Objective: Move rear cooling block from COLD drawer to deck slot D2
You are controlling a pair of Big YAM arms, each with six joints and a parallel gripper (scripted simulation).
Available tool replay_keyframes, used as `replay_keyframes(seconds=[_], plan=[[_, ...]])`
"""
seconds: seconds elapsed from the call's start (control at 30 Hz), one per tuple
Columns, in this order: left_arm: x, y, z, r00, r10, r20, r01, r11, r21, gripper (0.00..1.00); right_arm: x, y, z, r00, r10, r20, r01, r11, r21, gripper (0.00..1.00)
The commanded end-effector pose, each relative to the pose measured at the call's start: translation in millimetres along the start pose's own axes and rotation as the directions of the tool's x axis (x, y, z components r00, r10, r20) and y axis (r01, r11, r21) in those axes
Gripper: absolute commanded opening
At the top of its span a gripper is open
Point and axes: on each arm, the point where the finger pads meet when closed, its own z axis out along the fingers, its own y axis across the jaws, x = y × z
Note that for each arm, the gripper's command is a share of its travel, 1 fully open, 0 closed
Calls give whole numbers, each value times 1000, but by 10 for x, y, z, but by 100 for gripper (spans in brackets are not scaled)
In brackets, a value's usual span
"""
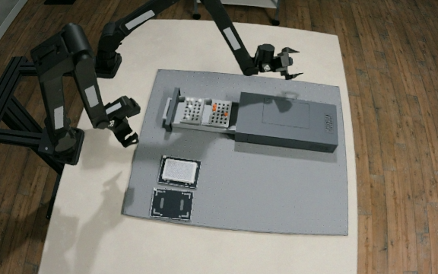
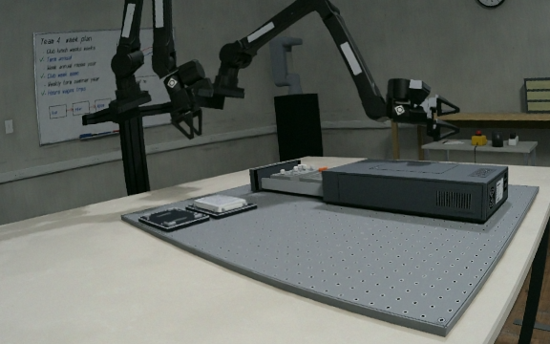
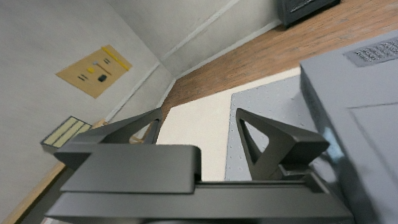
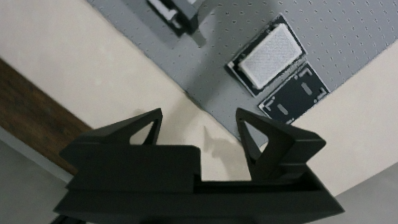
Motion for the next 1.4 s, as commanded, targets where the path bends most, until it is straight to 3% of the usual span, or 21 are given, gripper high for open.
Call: replay_keyframes(seconds=[0.0,0.3,0.37,0.53,0.87,0.93,1.1,1.27,1.37], plan=[[-325,54,-384,996,-81,-36,82,996,37,100,27,-367,145,964,250,91,-258,961,96,100],[-225,-159,-956,981,-126,-150,143,984,107,100,74,-970,338,814,538,219,-579,784,223,100],[-225,-159,-956,981,-126,-150,143,984,107,100,74,-970,338,814,538,219,-579,784,223,100],[-149,-319,-1383,959,-157,-236,196,968,153,100,170,-1408,466,633,702,327,-774,567,280,100],[-15,-599,-2135,898,-204,-389,305,927,218,100,330,-2068,679,287,818,499,-942,145,303,100],[-15,-599,-2135,898,-204,-389,305,927,218,100,330,-2068,679,287,818,499,-942,145,303,100],[82,-805,-2692,833,-234,-502,396,885,245,100,350,-2418,743,121,801,587,-959,-58,277,100],[179,-1032,-3318,760,-224,-611,472,835,281,100,361,-2644,771,60,774,631,-949,-151,275,100],[221,-1123,-3585,730,-208,-651,498,815,297,100,344,-2700,757,74,769,635,-947,-146,288,100]])
